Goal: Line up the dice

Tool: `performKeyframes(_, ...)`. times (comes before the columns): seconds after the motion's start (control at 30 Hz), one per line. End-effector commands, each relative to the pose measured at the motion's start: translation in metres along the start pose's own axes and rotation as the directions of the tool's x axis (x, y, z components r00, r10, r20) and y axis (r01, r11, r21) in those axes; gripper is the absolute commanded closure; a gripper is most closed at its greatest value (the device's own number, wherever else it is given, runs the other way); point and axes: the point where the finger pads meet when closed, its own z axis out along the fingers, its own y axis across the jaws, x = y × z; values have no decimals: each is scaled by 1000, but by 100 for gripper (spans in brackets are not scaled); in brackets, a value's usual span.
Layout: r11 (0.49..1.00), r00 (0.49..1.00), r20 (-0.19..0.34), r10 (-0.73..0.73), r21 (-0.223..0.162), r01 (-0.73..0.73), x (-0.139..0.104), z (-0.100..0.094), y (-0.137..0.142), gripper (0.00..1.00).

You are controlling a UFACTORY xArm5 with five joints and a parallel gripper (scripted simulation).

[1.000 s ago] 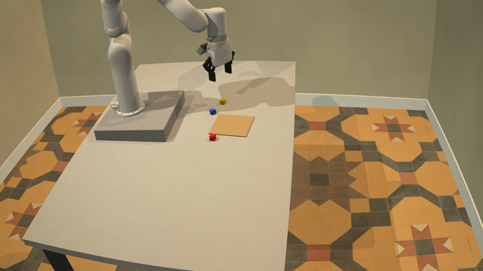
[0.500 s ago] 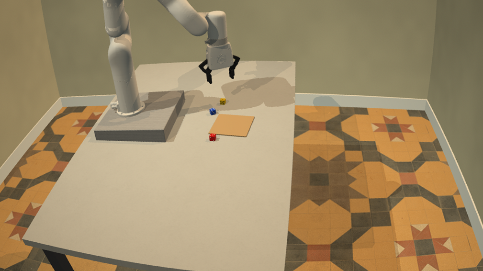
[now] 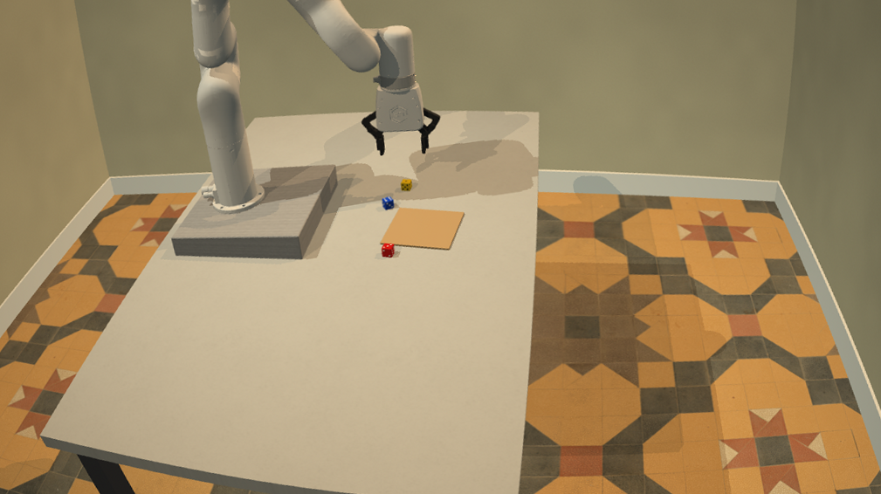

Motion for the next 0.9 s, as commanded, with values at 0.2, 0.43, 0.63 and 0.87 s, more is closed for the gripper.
performKeyframes(0.2,982,982,-2,188,-4,-188,0,5,1,0)
performKeyframes(0.43,982,982,-2,189,-4,-189,0,5,1,64)
performKeyframes(0.63,982,982,-2,189,-4,-189,0,5,1,64)
performKeyframes(0.87,982,982,-2,189,-4,-189,0,5,1,64)
